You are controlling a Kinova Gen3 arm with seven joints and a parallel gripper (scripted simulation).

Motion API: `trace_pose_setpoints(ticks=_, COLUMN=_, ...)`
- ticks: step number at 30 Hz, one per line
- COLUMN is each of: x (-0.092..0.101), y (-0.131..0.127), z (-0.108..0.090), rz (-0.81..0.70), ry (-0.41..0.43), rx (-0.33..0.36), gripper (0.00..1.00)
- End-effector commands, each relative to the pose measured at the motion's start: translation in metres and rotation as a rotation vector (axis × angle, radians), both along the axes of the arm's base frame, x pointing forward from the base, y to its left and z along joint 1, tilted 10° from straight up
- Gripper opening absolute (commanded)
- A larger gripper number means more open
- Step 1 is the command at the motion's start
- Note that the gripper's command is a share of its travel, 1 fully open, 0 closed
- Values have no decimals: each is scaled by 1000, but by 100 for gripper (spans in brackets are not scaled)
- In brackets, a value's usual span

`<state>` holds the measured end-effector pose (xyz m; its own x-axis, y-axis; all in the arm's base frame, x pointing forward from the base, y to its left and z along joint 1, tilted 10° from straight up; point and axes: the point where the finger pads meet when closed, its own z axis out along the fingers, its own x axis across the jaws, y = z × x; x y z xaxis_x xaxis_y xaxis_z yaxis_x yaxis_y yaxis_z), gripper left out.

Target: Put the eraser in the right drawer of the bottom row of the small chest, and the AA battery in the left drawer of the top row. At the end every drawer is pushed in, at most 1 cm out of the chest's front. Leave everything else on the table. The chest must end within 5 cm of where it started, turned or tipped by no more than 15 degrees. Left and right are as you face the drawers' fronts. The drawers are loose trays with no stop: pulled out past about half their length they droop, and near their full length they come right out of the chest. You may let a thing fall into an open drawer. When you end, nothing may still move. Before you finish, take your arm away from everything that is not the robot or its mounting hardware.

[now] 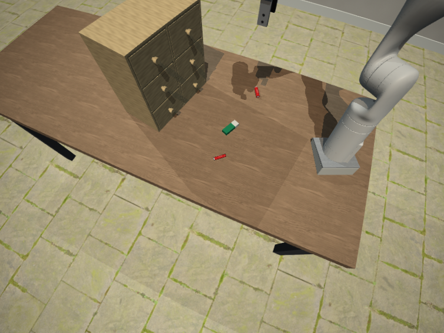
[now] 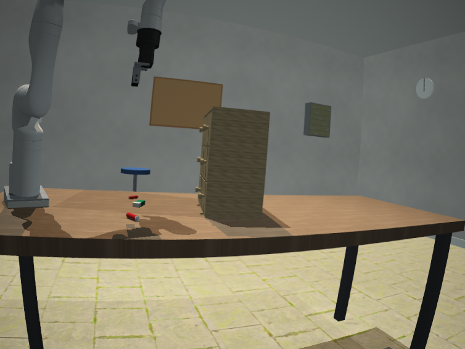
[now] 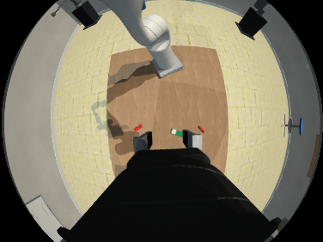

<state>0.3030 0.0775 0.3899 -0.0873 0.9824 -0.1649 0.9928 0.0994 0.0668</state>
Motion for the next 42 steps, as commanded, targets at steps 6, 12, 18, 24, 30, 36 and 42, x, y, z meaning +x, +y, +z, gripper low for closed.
trace_pose_setpoints(ticks=6, x=0, y=0, z=1, rz=1, ry=-3, rx=3, gripper=100)
trace_pose_setpoints(ticks=12, x=0, y=0, z=1, rz=1, ry=-3, rx=3, gripper=100)
trace_pose_setpoints(ticks=18, x=0, y=0, z=1, rz=1, ry=-3, rx=3, gripper=100)
trace_pose_setpoints(ticks=24, x=0, y=0, z=1, rz=1, ry=-3, rx=3, gripper=100)
trace_pose_setpoints(ticks=30, x=0, y=0, z=1, rz=10, ry=-2, rx=2, gripper=100)
trace_pose_setpoints(ticks=36, x=2, y=2, z=-1, rz=40, ry=2, rx=-3, gripper=100)
trace_pose_setpoints(ticks=42, x=3, y=3, z=-2, rz=77, ry=6, rx=-9, gripper=100)
